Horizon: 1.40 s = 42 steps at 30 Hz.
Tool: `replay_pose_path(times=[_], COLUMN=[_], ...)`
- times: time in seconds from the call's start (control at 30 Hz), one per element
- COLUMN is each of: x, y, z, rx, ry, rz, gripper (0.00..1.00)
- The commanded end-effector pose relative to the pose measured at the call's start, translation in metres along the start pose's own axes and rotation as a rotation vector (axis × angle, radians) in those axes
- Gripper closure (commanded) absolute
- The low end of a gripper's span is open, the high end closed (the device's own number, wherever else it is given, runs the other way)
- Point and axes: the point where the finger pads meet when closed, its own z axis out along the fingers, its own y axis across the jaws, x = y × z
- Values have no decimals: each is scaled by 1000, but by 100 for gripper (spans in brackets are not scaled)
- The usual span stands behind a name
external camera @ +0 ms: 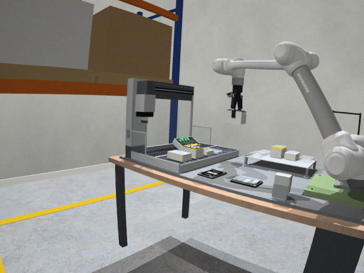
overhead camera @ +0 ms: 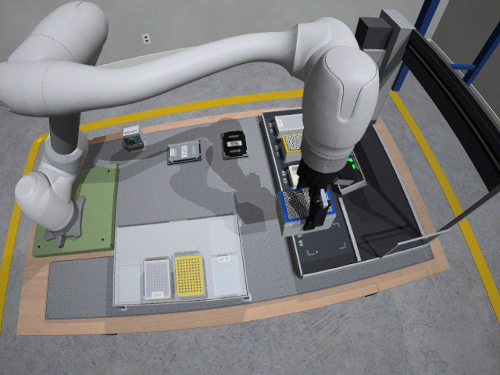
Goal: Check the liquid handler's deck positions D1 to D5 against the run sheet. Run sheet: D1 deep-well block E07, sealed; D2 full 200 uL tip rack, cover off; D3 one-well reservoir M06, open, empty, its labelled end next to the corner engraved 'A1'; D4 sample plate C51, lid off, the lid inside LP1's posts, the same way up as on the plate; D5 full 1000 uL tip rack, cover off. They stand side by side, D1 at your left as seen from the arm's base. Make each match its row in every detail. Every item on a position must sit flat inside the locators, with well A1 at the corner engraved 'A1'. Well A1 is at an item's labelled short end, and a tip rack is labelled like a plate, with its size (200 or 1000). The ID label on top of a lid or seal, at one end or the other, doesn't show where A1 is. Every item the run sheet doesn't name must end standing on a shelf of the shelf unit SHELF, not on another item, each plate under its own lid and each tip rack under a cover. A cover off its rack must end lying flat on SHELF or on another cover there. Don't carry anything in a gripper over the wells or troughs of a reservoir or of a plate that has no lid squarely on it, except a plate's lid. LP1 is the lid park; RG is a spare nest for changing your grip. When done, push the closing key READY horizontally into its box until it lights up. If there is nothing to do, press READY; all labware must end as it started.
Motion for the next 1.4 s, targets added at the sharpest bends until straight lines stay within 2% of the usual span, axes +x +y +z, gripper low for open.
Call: replay_pose_path(times=[0.0,0.7,1.37], x=[18,112,112], y=[0,0,0], z=[-2,-2,-2], rx=[0,0,0], ry=[1,1,1], rz=[0,0,0], gripper=[90,90,90])
